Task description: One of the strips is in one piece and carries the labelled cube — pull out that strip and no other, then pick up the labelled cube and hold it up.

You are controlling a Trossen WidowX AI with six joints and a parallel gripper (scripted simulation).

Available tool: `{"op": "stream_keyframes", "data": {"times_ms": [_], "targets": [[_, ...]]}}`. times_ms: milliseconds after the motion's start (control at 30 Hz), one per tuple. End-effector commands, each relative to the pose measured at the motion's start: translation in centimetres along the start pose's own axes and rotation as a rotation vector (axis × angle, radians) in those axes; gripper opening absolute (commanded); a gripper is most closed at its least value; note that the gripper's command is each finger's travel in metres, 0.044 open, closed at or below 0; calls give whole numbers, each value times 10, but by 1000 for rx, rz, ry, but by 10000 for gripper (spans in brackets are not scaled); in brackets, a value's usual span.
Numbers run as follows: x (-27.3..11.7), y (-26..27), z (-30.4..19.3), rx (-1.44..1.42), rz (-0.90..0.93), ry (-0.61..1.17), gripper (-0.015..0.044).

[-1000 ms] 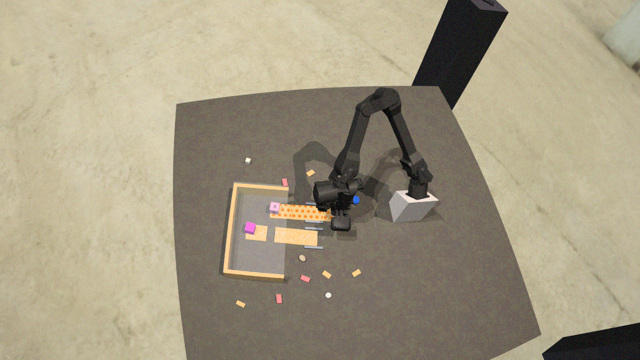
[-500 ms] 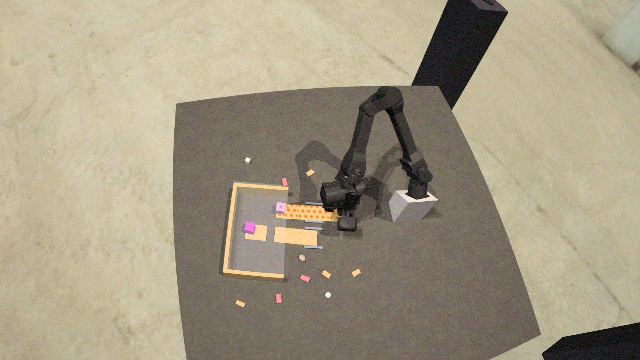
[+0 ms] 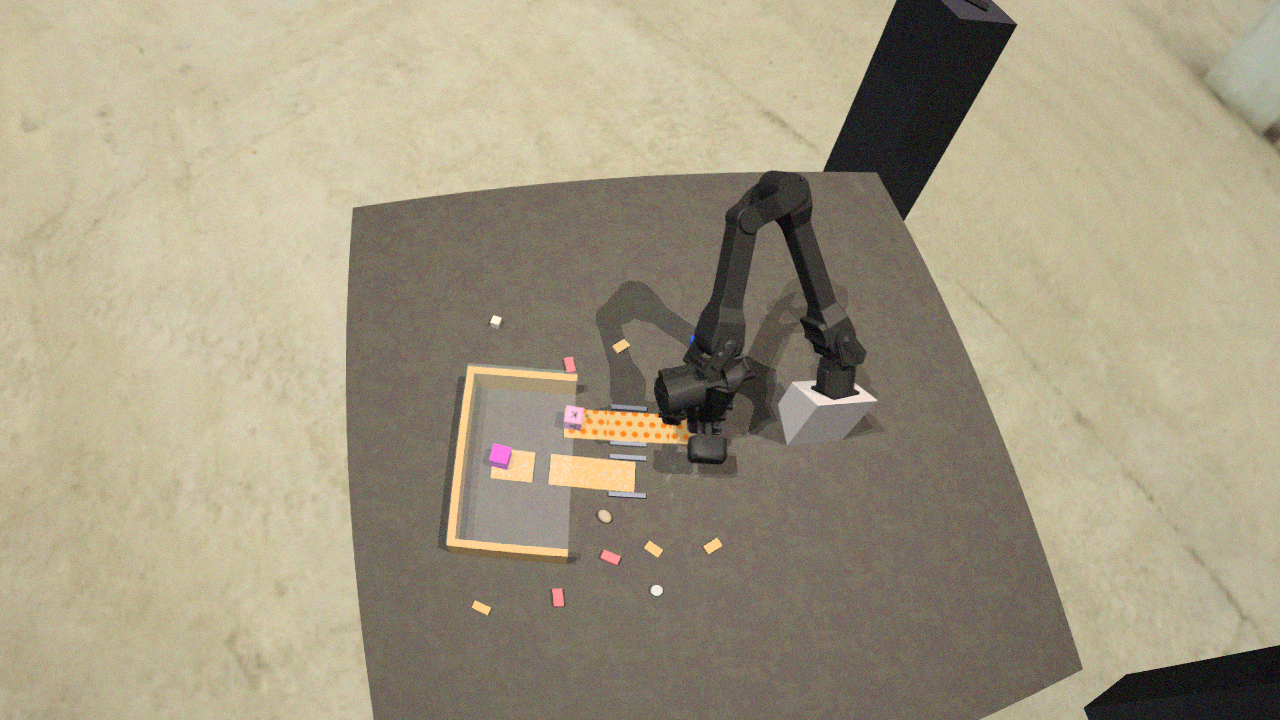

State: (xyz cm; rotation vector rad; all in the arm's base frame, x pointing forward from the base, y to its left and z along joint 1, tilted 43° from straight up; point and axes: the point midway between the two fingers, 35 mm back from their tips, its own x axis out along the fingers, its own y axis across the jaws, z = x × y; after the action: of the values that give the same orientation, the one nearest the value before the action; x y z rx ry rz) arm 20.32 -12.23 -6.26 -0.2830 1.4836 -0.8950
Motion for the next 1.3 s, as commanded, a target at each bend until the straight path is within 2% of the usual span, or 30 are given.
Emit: {"op": "stream_keyframes", "data": {"times_ms": [0, 1267], "targets": [[4, -1, -16, -8, 1, 28, 0], [3, -1, -56, -10, 1, 30, 0]]}}
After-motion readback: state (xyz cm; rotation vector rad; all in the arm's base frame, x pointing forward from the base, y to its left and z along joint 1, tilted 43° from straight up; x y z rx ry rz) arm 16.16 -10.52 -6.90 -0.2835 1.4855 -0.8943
